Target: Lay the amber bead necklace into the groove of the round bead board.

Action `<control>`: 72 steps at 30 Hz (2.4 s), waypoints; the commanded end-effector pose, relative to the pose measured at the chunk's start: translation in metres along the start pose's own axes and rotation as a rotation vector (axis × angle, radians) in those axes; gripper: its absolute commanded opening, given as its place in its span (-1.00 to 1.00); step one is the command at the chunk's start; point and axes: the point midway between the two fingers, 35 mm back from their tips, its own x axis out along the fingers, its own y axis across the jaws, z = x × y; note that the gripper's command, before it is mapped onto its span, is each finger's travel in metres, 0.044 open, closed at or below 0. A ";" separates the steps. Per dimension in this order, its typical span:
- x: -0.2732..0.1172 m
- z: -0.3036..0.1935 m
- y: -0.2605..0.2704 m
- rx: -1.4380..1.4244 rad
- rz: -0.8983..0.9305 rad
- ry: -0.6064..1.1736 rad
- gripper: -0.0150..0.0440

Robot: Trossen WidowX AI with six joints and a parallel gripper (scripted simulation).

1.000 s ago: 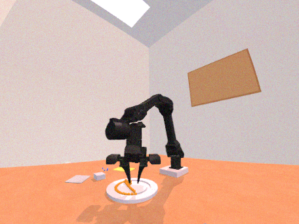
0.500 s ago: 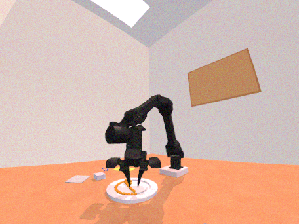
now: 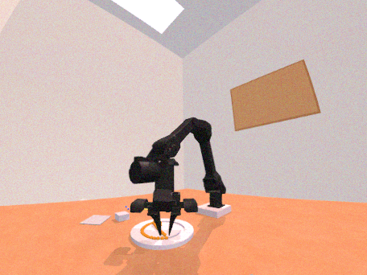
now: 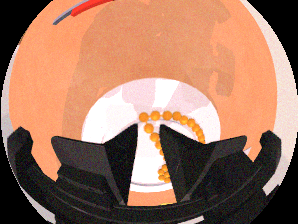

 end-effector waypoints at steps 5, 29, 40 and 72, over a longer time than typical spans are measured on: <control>0.000 0.000 0.000 0.000 0.000 0.000 -0.49; 0.000 0.000 0.000 0.000 0.000 0.000 -0.49; -0.006 0.000 0.000 -0.007 -0.001 -0.003 -0.49; -0.001 0.008 0.016 -0.013 -0.004 -0.007 0.49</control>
